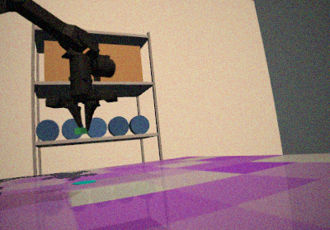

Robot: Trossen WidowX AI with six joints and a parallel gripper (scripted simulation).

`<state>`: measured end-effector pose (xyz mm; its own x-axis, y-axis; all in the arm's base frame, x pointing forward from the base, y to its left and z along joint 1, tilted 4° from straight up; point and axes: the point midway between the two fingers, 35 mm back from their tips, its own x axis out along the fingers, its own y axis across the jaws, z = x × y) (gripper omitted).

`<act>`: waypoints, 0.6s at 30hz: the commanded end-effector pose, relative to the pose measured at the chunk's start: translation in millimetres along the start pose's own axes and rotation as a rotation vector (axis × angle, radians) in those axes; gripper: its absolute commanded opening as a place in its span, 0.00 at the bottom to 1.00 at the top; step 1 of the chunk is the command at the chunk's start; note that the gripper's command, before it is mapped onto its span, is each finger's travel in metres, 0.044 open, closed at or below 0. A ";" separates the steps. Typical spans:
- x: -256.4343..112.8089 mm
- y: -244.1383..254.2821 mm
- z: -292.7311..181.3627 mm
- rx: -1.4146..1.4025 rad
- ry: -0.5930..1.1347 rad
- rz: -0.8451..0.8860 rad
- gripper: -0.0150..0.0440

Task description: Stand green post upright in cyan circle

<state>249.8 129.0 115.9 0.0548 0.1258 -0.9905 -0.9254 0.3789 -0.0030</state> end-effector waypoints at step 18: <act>21.4 -19.5 8.1 0.090 -0.149 -0.004 0.29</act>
<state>268.7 131.4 98.7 0.1093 0.2345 -0.9660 -0.8952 0.4457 0.0069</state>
